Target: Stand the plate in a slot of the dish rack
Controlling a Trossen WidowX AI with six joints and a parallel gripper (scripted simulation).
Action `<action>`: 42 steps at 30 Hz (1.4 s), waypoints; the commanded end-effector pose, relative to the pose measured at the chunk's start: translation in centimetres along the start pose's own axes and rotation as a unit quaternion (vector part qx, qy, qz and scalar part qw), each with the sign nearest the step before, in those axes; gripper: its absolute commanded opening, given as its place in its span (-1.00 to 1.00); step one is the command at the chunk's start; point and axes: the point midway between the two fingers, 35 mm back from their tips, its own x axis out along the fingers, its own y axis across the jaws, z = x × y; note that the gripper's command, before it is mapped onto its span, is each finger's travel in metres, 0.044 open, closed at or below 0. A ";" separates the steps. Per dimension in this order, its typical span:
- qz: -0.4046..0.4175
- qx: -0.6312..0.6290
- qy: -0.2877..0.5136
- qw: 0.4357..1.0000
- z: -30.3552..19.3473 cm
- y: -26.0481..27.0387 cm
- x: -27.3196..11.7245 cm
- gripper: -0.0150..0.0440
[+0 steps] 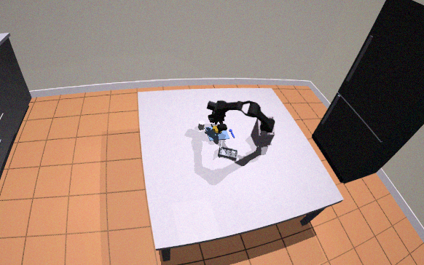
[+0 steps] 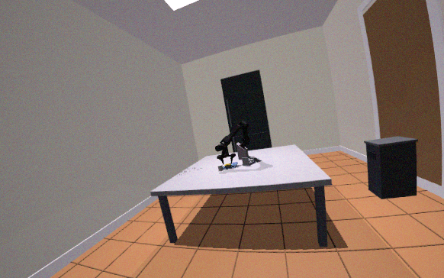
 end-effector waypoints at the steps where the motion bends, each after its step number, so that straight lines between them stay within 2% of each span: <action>1: 0.002 0.004 0.000 1.000 -0.1 0.1 0.6 0.86; 17: 0.003 0.003 0.000 1.000 -0.3 0.2 1.7 0.86; 27: 0.003 0.003 0.000 1.000 -0.3 0.2 1.7 0.64; 31: 0.002 0.004 0.000 1.000 0.0 0.1 0.8 0.28; 39: -0.003 0.004 -0.001 1.000 0.8 -0.5 -4.5 -0.43; 40: -0.003 0.004 -0.001 1.000 0.9 -0.6 -5.2 -0.49; 42: -0.003 0.004 -0.001 1.000 0.9 -0.7 -6.5 -0.49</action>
